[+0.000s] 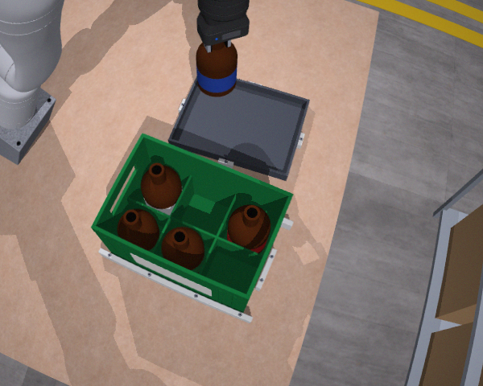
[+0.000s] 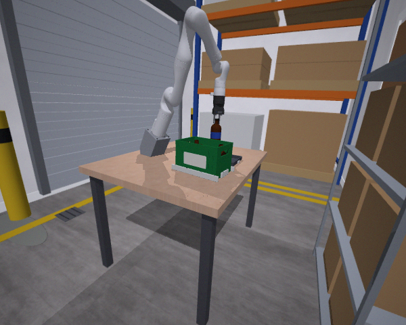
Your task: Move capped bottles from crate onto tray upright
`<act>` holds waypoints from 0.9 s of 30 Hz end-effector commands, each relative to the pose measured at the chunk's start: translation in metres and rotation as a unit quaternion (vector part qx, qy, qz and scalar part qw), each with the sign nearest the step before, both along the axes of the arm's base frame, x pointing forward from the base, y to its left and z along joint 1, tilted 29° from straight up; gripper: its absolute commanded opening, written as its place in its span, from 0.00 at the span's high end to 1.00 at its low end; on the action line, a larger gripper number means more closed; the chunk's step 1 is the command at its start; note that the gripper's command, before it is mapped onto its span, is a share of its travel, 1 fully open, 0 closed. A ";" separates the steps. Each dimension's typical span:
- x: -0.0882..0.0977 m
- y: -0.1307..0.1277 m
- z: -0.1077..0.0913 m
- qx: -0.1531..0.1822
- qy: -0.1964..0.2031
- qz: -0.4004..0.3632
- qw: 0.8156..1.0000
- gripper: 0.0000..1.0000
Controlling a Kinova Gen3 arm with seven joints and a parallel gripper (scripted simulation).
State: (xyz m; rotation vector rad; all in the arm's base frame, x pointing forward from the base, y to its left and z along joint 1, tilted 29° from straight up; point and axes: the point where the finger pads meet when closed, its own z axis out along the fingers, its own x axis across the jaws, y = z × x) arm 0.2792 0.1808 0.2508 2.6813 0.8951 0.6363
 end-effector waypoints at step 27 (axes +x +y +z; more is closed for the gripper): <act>0.022 -0.006 -0.042 -0.001 0.000 0.000 1.000 1.00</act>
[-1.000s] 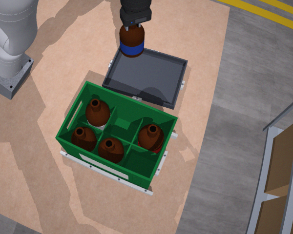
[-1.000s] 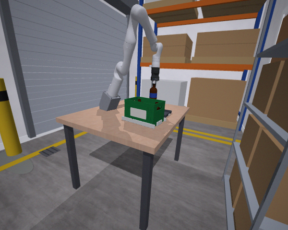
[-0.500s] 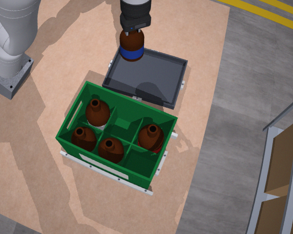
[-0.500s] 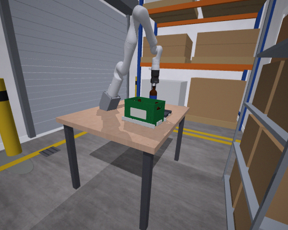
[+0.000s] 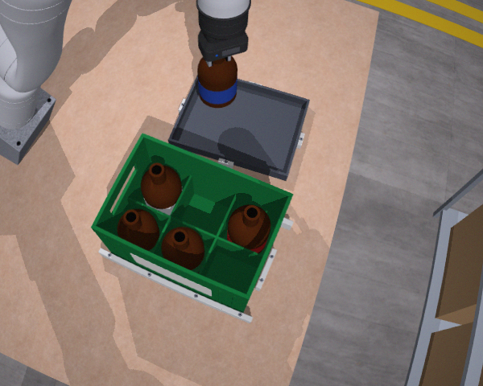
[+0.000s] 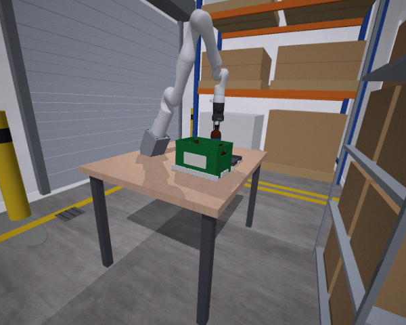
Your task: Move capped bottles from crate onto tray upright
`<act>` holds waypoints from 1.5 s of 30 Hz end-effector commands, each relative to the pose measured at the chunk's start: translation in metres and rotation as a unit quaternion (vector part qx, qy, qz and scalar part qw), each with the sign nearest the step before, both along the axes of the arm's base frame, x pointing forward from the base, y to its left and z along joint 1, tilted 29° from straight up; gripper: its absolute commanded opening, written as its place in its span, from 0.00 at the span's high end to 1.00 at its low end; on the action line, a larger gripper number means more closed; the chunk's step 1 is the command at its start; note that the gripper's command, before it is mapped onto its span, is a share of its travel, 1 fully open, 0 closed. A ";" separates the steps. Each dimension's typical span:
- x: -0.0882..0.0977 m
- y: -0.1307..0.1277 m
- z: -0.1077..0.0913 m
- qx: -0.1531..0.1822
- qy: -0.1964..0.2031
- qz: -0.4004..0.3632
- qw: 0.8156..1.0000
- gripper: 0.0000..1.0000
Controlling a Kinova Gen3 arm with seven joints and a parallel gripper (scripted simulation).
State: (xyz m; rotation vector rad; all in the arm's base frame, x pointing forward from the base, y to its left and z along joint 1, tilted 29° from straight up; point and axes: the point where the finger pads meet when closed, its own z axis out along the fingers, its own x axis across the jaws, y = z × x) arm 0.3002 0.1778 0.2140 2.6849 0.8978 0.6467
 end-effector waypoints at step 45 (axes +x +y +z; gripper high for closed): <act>0.027 -0.007 -0.053 -0.004 0.002 -0.001 1.000 1.00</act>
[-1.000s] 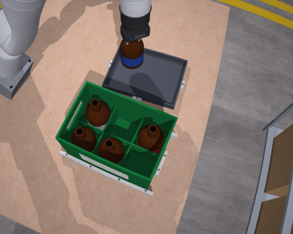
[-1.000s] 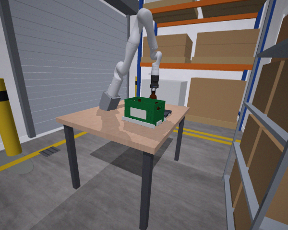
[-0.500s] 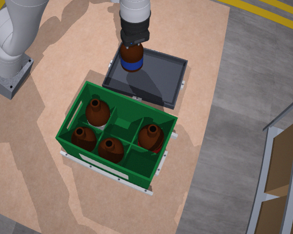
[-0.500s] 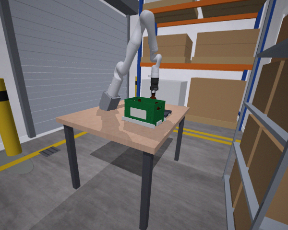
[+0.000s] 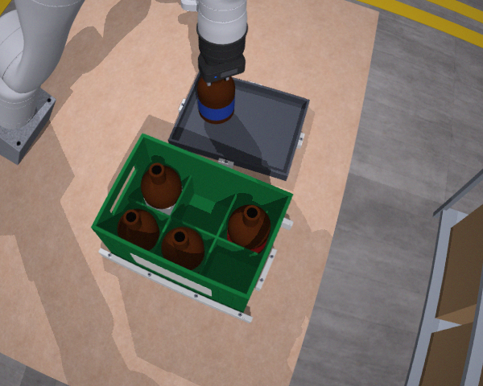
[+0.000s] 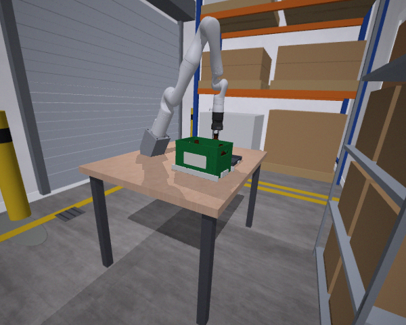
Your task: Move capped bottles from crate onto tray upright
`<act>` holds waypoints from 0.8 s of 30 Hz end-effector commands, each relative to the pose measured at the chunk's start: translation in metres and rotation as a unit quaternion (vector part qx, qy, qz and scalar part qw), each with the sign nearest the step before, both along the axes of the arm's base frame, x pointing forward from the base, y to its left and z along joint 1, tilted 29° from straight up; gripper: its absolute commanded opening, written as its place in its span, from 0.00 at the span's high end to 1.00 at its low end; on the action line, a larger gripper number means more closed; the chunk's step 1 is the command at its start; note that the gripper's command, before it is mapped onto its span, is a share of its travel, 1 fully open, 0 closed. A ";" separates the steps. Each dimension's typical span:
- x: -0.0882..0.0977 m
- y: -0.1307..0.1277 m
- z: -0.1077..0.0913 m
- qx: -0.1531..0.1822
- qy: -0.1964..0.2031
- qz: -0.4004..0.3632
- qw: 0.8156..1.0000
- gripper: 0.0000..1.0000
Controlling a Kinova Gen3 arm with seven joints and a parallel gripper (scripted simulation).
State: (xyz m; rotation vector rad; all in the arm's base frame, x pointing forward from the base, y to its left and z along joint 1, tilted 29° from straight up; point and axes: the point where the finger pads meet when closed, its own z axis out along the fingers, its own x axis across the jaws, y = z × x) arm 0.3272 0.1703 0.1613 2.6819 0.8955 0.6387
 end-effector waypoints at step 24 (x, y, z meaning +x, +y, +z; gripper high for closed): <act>0.004 0.000 -0.007 -0.003 0.001 -0.001 1.000 1.00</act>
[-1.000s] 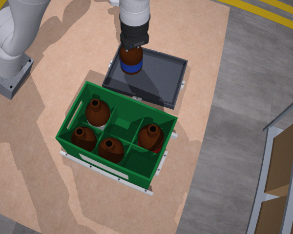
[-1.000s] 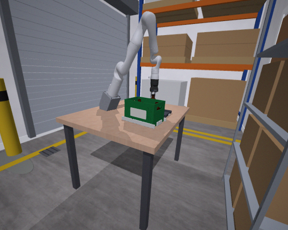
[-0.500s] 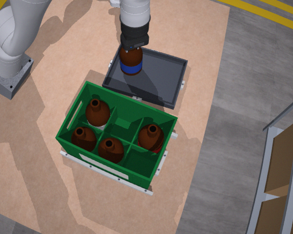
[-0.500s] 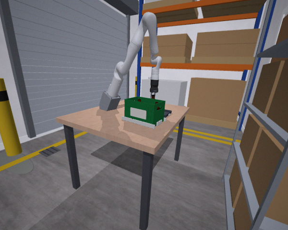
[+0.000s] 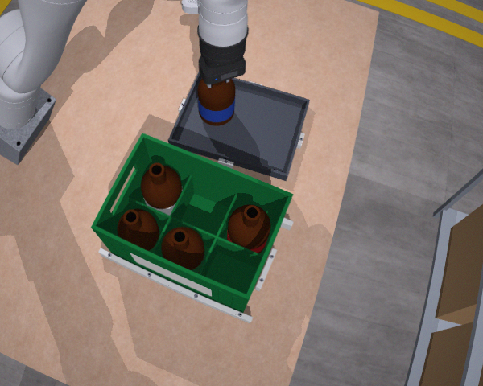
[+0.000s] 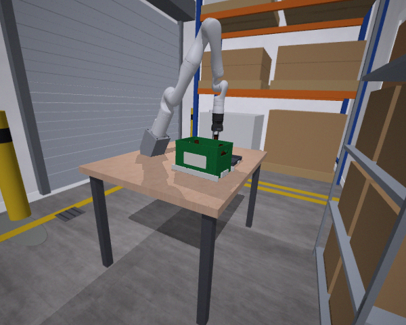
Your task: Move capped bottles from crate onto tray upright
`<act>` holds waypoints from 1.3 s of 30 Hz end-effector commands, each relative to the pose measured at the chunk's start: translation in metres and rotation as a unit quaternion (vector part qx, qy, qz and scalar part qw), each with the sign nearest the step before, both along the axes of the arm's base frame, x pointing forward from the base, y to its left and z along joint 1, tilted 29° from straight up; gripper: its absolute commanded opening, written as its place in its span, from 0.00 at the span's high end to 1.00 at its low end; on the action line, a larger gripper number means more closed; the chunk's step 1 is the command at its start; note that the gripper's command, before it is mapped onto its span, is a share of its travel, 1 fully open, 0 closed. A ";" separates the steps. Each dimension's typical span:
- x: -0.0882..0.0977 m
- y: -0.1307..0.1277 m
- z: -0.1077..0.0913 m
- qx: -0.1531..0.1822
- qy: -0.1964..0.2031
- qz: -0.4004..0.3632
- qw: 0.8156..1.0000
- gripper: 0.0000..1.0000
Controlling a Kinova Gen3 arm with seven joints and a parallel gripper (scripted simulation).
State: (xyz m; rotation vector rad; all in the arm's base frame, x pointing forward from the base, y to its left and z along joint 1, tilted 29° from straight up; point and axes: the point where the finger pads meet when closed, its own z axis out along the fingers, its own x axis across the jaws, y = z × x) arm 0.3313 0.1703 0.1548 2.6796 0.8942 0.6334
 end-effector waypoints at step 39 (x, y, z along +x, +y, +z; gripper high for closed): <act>0.005 -0.001 -0.010 -0.001 0.000 0.000 1.000 1.00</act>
